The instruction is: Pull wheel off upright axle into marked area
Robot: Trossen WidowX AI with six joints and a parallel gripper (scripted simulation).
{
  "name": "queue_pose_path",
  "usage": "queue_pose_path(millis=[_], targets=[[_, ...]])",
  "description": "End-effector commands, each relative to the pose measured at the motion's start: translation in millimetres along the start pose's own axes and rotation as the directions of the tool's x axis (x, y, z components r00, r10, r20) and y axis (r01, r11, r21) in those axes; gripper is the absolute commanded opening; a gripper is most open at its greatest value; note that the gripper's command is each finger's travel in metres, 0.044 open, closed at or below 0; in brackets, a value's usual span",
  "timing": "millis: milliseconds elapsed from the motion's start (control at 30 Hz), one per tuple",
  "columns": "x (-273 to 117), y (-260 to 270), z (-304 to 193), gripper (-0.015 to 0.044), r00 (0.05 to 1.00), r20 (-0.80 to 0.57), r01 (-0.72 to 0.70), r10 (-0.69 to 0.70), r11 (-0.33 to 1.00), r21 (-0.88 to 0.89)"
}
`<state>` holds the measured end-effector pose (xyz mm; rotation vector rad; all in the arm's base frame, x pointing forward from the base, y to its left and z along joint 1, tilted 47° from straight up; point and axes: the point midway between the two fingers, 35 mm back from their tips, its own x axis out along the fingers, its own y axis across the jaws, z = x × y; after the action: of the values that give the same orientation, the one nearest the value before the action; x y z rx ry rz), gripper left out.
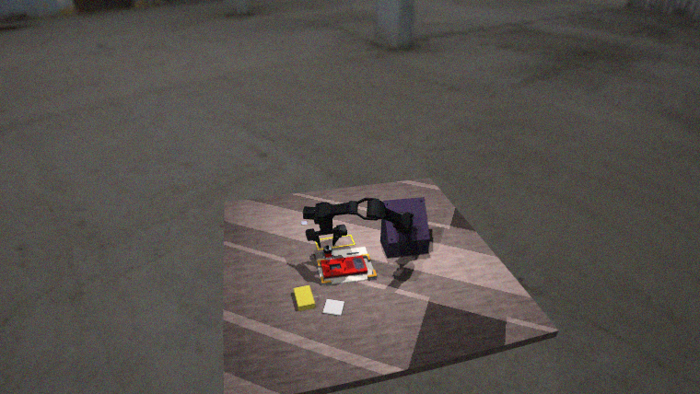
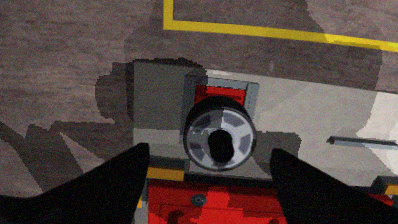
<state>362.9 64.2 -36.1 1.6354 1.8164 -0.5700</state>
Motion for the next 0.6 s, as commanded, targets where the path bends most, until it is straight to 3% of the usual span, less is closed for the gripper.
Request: queue_pose_path(millis=[0, 133, 233, 567], targets=[[23.4, -5.3, 1.1, 0.03, 1.0, -0.009, 0.005, -0.005, 1.0, 0.014], [24.5, -5.5, 1.0, 0.03, 1.0, -0.009, 0.005, -0.005, 1.0, 0.014], [21.6, -5.8, -0.6, 0.0221, 1.0, -0.006, 0.015, -0.015, 1.0, 0.005], [21.5, -5.8, -0.6, 0.0135, 1.0, -0.006, 0.015, -0.015, 1.0, 0.005]])
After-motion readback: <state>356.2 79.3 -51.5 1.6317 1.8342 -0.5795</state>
